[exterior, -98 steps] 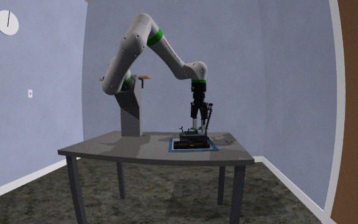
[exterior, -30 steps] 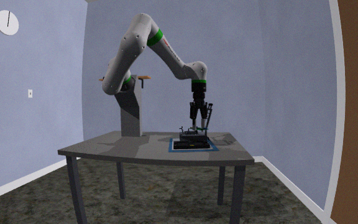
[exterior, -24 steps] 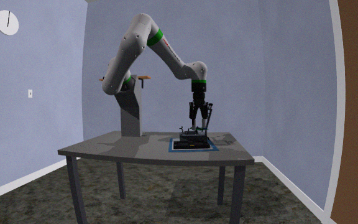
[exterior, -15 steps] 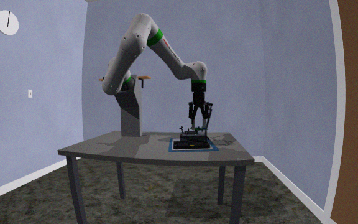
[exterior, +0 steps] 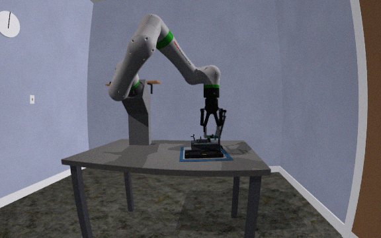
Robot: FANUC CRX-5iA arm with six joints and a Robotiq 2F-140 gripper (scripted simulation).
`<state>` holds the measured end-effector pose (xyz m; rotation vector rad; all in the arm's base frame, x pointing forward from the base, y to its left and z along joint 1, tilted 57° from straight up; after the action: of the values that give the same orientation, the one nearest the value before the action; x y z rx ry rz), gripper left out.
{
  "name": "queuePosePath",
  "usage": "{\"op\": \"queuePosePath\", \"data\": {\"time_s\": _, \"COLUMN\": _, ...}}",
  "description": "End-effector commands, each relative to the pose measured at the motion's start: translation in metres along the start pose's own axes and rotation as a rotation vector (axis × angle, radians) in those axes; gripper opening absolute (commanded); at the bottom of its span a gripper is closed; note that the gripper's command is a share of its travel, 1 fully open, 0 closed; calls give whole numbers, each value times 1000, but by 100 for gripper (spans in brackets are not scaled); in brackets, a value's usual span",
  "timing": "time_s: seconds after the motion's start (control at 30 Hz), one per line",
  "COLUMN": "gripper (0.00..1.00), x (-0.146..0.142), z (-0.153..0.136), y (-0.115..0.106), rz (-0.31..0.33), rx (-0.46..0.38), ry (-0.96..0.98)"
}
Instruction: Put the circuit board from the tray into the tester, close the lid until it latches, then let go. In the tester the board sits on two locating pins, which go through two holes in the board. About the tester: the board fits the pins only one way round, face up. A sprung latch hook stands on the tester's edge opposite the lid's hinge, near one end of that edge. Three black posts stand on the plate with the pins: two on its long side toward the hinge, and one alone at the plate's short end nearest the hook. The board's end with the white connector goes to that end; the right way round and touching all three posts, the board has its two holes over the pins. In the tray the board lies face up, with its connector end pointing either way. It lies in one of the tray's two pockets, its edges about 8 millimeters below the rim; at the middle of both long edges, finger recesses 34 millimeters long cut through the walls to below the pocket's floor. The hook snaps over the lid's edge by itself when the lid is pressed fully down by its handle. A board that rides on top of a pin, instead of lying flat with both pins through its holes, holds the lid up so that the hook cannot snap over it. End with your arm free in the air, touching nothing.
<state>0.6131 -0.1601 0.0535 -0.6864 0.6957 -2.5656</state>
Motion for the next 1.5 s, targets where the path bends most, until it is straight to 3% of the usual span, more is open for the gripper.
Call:
{"op": "queuePosePath", "data": {"time_s": 0.0, "gripper": 46, "x": 0, "z": 0, "y": 0, "rz": 1, "rx": 2, "ry": 42}}
{"op": "queuePosePath", "data": {"time_s": 1.47, "gripper": 46, "x": 0, "z": 0, "y": 0, "rz": 1, "rx": 1, "ry": 211}}
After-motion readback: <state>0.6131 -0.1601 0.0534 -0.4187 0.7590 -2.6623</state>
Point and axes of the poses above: the point where the finger pads meet when closed, its own y axis out along the fingers, its own x axis across the jaws, z = x × y, the point moved 5 cm from there along -y, back along the fingers, and after that the axes turned 11 degrees about -y, right-handed, at the moved point
